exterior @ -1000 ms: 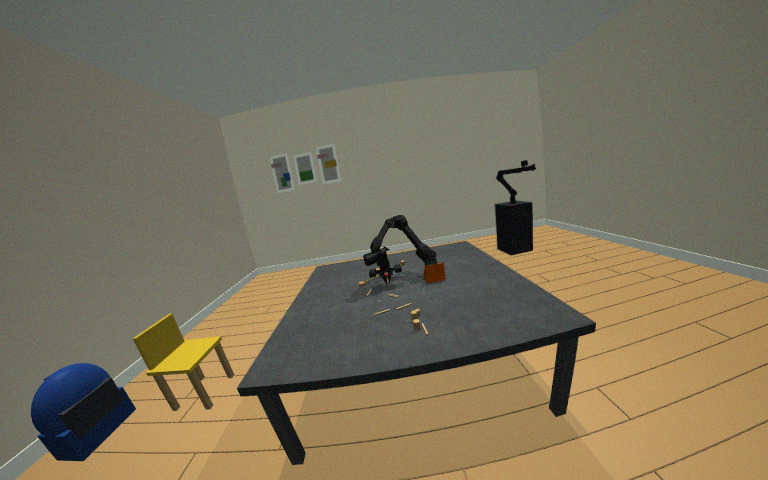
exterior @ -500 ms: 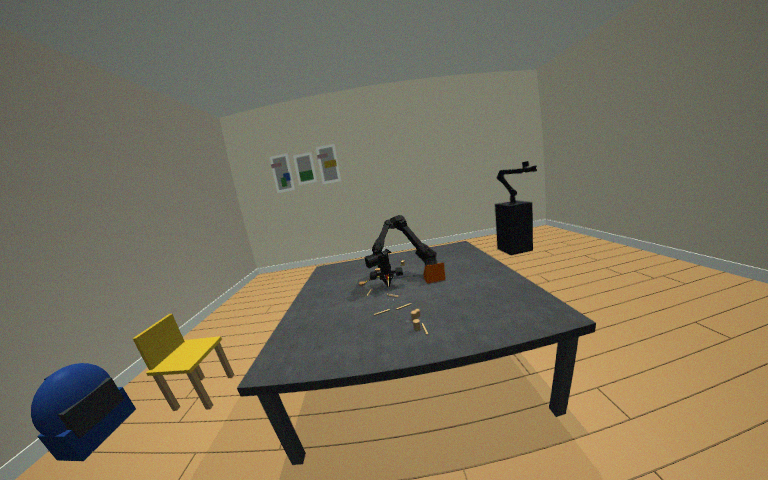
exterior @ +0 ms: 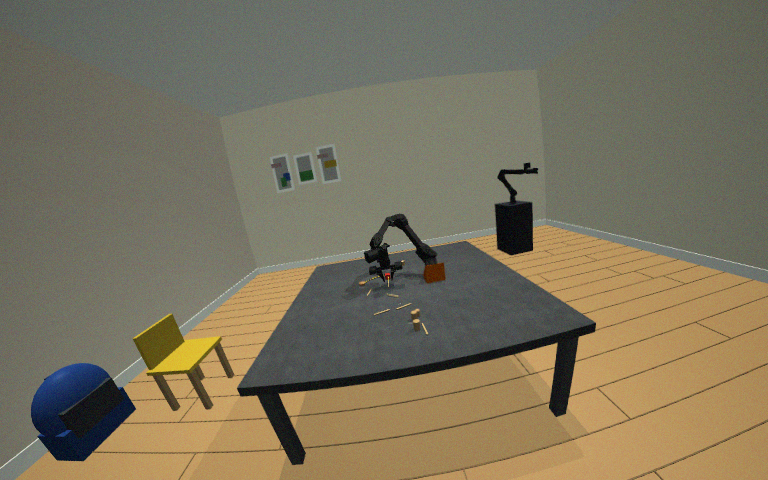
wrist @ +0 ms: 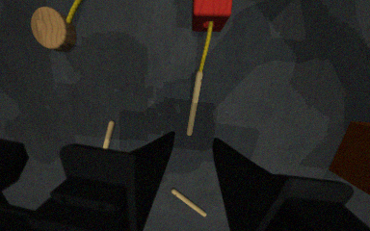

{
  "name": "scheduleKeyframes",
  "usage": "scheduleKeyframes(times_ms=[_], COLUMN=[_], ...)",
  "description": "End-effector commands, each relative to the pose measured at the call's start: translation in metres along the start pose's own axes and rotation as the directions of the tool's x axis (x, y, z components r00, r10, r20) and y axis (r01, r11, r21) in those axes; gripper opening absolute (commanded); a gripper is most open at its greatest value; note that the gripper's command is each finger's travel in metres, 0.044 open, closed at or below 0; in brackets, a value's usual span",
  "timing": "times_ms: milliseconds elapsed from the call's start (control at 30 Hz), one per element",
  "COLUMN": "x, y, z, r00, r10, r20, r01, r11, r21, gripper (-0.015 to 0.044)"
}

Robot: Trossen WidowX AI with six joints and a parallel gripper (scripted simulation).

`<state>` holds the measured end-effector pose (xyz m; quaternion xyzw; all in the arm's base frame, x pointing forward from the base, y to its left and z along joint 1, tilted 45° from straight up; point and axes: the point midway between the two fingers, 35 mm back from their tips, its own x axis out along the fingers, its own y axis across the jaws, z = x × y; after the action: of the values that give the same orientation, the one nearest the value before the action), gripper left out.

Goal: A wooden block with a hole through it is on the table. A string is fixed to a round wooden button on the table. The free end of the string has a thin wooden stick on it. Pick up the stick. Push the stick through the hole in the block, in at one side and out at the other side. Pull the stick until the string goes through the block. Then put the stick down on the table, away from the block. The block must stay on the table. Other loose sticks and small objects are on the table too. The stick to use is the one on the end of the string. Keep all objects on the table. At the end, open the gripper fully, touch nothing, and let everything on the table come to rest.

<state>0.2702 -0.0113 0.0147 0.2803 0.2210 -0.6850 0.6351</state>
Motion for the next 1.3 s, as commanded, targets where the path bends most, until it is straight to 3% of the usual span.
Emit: scheduleKeyframes(times_ms=[0,167,367,467,1267], x=[-0.045,-0.045,-0.04,-0.06,-0.065], y=[0.002,0.002,0.002,0.002,0.001], z=[0.003,0.003,0.002,0.003,0.004], r00=[1.0,1.0,1.0,1.0,1.0], r10=[0.02,0.02,0.029,0.027,0.028], r20=[-0.01,-0.01,-0.01,-0.01,-0.006], r01=[-0.02,-0.02,-0.029,-0.027,-0.028], r11=[1.0,1.0,1.0,1.0,1.0], r21=[0.016,0.016,0.006,0.009,-0.001], gripper=[0.021,0.021,0.0368,0.044,0.044])
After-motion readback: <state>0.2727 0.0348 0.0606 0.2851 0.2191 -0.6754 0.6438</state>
